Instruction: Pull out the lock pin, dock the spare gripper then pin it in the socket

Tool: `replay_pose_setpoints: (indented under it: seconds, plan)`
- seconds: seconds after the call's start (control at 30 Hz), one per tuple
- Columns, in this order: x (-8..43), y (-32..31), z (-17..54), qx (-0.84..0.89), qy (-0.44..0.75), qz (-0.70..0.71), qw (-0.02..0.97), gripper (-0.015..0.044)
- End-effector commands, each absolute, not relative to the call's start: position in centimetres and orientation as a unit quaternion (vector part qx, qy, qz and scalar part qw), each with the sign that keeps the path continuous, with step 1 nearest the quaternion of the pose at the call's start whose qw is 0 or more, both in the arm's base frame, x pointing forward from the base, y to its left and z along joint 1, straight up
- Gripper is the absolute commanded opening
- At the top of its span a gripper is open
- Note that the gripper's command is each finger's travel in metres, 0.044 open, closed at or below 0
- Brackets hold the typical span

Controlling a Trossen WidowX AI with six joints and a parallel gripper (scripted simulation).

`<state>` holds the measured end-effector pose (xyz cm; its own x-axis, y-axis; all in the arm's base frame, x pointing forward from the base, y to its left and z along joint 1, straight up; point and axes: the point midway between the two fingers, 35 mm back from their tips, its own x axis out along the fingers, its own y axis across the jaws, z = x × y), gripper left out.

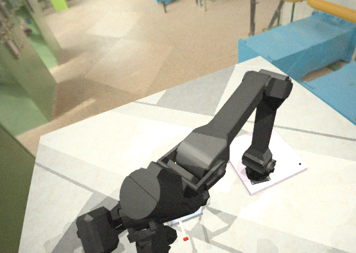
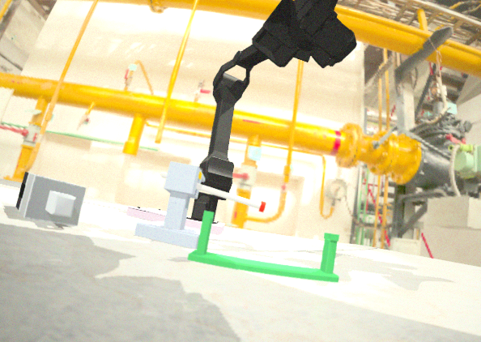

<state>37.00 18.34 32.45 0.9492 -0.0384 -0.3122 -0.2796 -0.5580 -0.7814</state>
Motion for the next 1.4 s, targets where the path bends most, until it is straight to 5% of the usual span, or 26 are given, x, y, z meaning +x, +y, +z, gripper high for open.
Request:
replay_pose_setpoints:
  seconds: [0.0, 0.4, 0.97, 1.37]
  plan:
    - [35.3, 17.3, 24.1, -0.786, 0.200, 0.346, 0.471, 0.0300]
    - [26.7, 14.0, 19.4, -0.544, 0.444, 0.531, 0.474, 0.0300]
    - [26.5, 13.9, 19.2, -0.538, 0.449, 0.533, 0.474, 0.0300]
    - [26.8, 13.9, 12.4, -0.538, 0.449, 0.533, 0.474, 0.0300]
